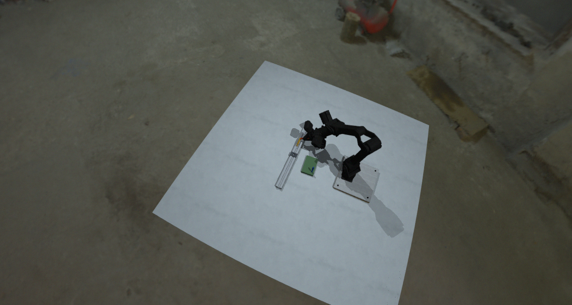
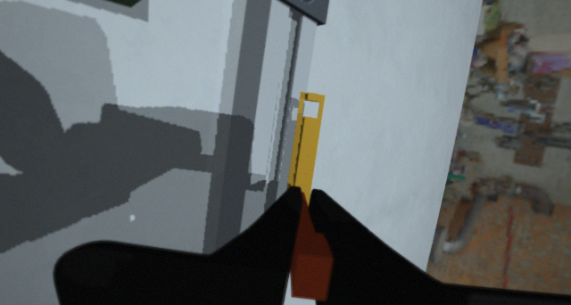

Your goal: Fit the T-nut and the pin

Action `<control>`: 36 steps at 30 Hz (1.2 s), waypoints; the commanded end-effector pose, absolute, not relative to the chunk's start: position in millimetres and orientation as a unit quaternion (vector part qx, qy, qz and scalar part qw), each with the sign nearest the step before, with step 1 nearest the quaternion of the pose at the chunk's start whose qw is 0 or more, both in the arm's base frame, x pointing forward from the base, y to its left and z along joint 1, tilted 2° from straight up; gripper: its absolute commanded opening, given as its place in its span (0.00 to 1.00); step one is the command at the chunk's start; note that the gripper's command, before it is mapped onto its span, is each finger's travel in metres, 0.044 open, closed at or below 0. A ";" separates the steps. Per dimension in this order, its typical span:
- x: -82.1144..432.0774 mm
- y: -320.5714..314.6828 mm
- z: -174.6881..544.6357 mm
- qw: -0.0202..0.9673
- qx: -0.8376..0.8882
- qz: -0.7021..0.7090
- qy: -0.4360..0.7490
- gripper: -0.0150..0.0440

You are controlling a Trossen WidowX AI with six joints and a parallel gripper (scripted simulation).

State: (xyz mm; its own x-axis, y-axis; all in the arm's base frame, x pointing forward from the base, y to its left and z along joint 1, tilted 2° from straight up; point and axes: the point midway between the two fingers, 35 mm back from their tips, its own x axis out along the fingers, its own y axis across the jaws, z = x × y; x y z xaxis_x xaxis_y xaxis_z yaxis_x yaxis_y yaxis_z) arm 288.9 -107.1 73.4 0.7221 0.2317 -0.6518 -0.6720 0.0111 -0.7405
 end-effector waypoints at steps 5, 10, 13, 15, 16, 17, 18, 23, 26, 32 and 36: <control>287.0 -105.5 63.0 0.691 -0.617 0.331 0.181 0.00; 287.0 -105.5 62.8 0.691 -0.617 0.331 0.181 0.00; 287.0 -105.5 62.8 0.691 -0.617 0.331 0.181 0.00; 287.0 -105.5 62.8 0.691 -0.617 0.331 0.181 0.00; 287.0 -105.5 62.8 0.691 -0.617 0.331 0.181 0.00; 287.0 -105.5 62.8 0.691 -0.617 0.331 0.181 0.00; 287.0 -105.5 62.8 0.691 -0.617 0.331 0.181 0.00; 287.0 -105.5 62.8 0.691 -0.617 0.331 0.181 0.00; 287.0 -105.5 62.8 0.691 -0.617 0.331 0.181 0.00; 287.0 -105.5 62.8 0.691 -0.617 0.331 0.181 0.00; 286.7 -105.5 61.6 0.690 -0.616 0.331 0.183 0.00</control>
State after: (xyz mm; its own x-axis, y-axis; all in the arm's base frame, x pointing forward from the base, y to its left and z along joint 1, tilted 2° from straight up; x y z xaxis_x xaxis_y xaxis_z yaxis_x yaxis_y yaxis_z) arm 287.5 -105.6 63.6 0.7165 0.2342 -0.6572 -0.6786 0.0155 -0.7343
